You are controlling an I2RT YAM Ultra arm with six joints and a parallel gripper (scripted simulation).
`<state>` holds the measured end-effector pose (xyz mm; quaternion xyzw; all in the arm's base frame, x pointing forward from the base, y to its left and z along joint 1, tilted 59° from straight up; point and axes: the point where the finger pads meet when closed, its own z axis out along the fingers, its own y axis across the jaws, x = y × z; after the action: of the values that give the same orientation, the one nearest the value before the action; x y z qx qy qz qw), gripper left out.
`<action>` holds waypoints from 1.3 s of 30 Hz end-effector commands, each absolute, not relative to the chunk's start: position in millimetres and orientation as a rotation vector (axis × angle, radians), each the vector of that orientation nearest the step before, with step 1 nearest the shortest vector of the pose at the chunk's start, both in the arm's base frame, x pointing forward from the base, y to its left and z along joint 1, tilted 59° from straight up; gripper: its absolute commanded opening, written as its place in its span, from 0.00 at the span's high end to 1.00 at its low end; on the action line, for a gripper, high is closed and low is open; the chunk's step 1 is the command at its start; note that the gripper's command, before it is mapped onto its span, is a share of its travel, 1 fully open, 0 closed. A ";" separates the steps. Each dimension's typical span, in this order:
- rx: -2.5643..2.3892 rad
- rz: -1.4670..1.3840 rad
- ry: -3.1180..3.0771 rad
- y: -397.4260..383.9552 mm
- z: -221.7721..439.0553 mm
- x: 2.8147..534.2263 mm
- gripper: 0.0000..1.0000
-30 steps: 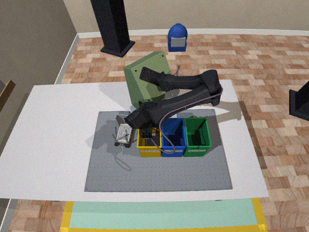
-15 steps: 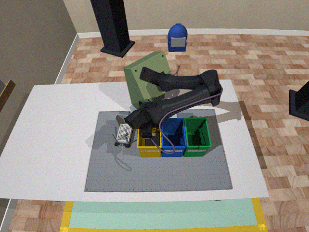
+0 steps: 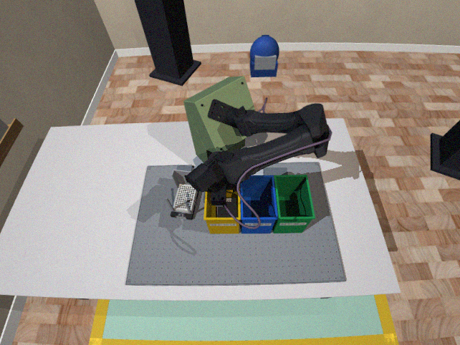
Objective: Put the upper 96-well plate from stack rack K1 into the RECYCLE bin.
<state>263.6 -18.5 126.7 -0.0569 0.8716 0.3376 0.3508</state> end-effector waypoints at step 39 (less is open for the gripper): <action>-0.146 0.821 2.233 -106.3 51.7 273.7 0.18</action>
<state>267.1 -82.2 53.1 -0.0469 0.8705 0.3456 0.3473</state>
